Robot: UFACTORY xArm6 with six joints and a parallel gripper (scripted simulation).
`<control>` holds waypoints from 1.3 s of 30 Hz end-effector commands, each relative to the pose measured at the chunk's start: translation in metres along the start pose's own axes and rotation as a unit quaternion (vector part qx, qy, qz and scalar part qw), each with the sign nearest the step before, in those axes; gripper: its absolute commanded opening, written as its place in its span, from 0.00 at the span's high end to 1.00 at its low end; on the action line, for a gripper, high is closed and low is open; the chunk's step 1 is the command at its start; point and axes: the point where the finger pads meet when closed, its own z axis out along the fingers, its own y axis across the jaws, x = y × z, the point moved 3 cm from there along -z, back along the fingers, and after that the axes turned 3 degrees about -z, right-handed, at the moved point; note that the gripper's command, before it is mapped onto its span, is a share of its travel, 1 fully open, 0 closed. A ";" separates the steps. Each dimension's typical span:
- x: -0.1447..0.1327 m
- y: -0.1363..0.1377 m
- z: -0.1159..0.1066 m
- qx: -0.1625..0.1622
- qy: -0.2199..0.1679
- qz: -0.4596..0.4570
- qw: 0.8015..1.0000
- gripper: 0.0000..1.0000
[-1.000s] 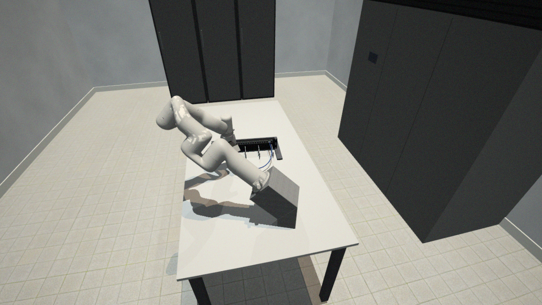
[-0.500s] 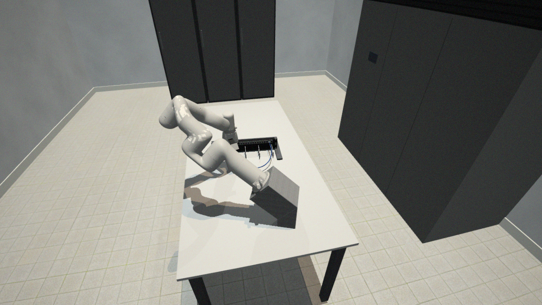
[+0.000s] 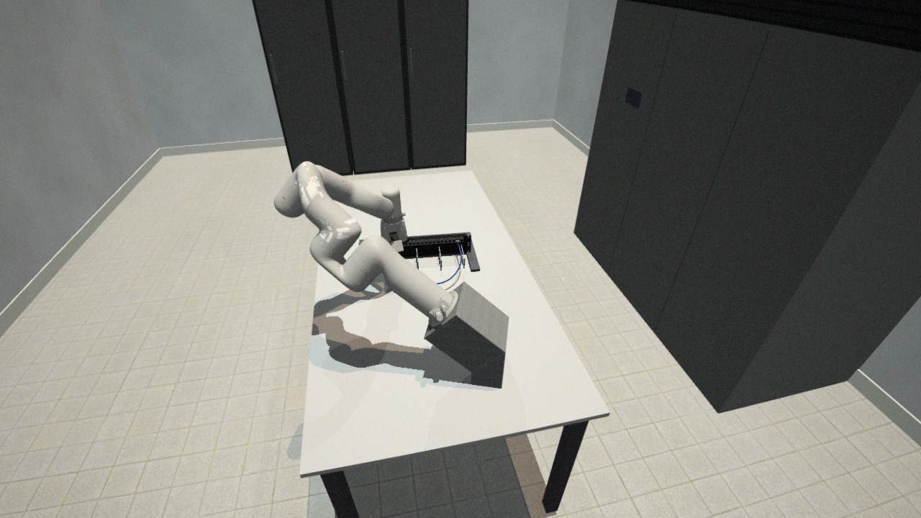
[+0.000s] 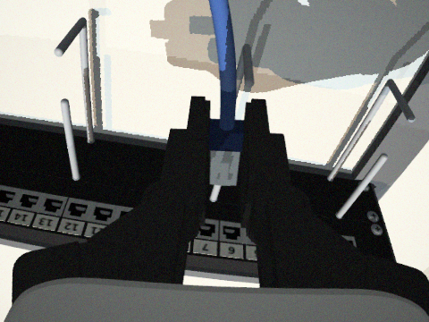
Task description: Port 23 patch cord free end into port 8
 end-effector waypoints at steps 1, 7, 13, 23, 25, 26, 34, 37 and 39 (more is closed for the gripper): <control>-0.004 -0.003 -0.002 0.000 -0.001 0.016 1.000 1.00; -0.007 -0.005 -0.003 0.000 -0.001 0.033 0.999 1.00; -0.011 -0.009 -0.004 0.000 -0.001 0.053 0.999 1.00; -0.014 -0.012 -0.005 0.000 0.000 0.070 0.998 1.00; -0.014 -0.012 -0.005 0.000 0.000 0.073 0.997 1.00; -0.014 -0.012 -0.005 0.000 0.000 0.074 0.997 1.00; -0.015 -0.013 -0.006 0.000 0.000 0.079 0.997 1.00; -0.015 -0.013 -0.006 0.000 0.000 0.079 0.997 1.00; -0.015 -0.013 -0.006 0.000 0.000 0.079 0.997 1.00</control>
